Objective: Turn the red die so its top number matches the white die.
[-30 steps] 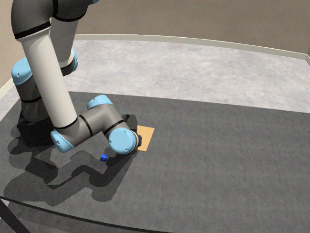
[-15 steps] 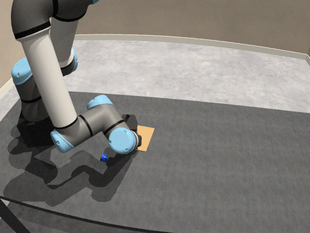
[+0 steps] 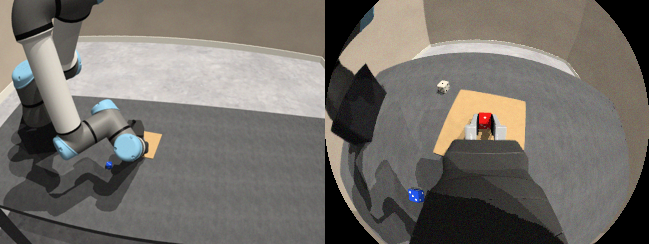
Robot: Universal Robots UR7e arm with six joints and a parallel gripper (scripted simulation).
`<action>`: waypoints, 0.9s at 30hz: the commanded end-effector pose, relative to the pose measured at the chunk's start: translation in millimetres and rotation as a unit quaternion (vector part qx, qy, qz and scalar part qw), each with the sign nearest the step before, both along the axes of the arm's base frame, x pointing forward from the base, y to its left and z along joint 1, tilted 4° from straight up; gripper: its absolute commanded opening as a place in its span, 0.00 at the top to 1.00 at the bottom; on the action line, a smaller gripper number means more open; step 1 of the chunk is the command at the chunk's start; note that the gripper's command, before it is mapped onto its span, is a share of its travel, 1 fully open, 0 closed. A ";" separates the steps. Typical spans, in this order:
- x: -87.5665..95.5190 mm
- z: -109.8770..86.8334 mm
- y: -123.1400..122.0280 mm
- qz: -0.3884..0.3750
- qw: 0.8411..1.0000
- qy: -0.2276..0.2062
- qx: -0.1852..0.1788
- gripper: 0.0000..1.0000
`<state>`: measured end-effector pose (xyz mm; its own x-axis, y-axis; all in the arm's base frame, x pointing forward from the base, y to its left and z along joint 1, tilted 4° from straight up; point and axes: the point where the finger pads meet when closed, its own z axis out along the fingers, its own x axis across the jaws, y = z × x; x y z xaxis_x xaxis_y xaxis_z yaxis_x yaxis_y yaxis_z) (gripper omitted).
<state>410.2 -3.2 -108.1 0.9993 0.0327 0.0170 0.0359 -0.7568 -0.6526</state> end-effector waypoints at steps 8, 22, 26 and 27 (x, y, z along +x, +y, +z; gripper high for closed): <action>0.3 0.3 -0.2 0.000 1.000 -0.001 0.000 0.60; 0.3 0.3 -0.2 0.000 1.000 -0.001 0.000 0.36; 0.3 0.3 -0.2 0.000 1.000 -0.001 0.000 0.30; 0.3 0.3 -0.2 0.000 1.000 -0.001 0.000 0.00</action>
